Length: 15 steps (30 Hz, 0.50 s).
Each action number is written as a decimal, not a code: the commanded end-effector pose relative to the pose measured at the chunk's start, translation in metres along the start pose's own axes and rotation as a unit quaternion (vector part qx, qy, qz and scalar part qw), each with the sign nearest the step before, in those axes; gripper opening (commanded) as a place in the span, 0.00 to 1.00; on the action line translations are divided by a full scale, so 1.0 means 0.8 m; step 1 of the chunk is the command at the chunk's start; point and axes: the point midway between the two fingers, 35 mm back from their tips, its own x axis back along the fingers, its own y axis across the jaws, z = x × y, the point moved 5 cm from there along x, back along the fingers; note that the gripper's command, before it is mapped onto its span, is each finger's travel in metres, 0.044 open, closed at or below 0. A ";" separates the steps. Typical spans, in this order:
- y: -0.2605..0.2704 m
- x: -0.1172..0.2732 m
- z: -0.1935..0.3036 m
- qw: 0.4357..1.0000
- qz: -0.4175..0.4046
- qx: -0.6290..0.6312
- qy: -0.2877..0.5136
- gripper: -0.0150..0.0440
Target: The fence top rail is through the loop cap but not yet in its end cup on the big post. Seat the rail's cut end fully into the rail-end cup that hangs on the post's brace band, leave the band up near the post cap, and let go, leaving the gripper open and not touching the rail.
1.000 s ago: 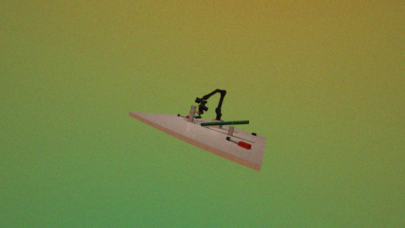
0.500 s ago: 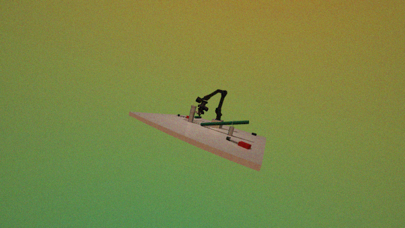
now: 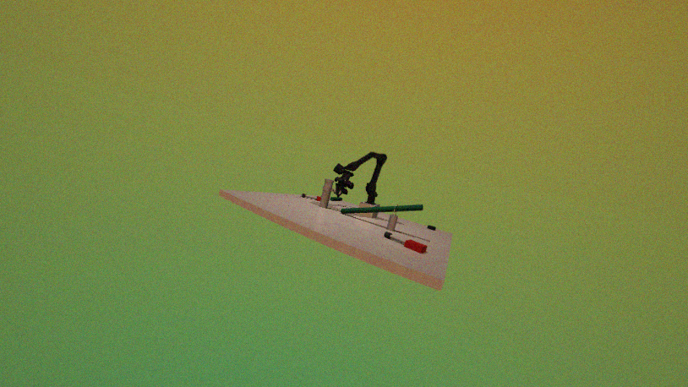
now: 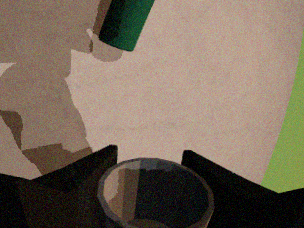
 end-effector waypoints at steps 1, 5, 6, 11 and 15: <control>-0.003 -0.002 -0.001 1.000 -0.001 -0.019 0.014 0.25; -0.006 -0.004 -0.001 0.999 -0.002 -0.031 0.020 0.25; -0.007 -0.005 -0.001 0.999 -0.002 -0.036 0.023 0.25; -0.011 -0.007 -0.002 0.998 -0.001 -0.053 0.033 0.25; -0.015 -0.009 -0.003 0.997 -0.001 -0.068 0.041 0.25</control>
